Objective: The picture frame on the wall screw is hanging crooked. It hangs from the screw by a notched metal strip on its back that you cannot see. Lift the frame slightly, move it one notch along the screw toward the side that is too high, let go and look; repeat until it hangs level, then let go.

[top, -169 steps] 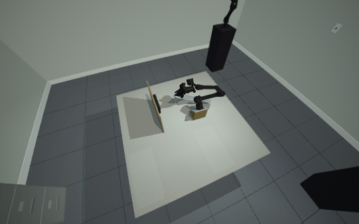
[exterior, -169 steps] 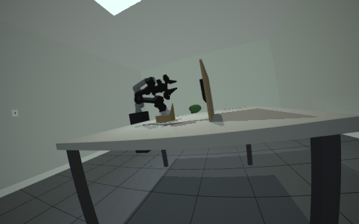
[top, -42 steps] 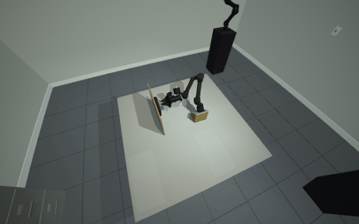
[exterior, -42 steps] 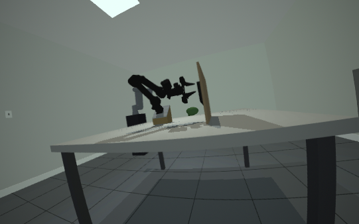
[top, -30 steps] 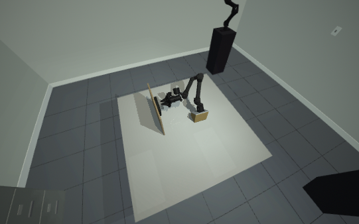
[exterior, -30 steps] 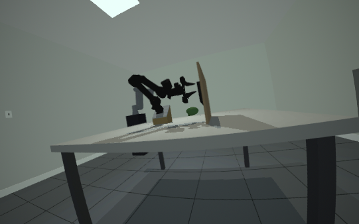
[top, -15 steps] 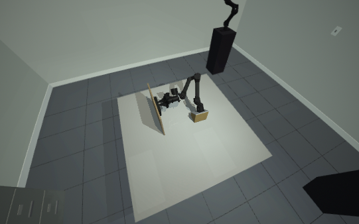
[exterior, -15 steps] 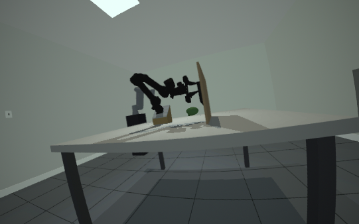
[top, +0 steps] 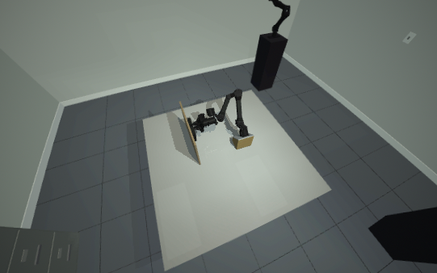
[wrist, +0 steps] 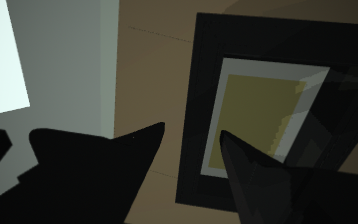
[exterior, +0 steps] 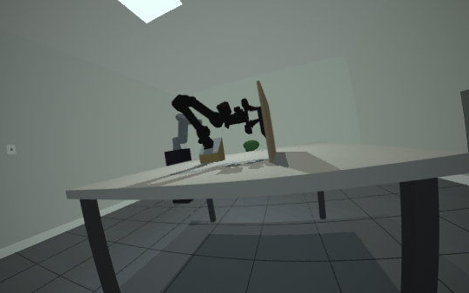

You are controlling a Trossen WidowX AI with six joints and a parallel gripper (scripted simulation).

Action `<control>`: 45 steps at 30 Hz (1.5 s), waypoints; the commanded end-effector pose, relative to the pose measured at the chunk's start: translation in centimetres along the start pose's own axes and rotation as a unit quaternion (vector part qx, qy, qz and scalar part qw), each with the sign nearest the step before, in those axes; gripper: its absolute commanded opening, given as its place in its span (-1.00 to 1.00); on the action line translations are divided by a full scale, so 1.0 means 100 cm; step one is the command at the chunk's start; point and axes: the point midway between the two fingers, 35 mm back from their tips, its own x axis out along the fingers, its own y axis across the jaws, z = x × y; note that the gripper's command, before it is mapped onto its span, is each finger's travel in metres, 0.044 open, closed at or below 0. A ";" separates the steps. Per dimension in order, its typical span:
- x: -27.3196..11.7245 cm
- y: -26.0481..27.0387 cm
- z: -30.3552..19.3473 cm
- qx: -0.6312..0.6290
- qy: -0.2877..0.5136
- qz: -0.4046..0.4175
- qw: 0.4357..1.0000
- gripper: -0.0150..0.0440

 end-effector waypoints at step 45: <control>0.001 0.003 -0.001 0.003 0.000 -0.002 1.000 -0.49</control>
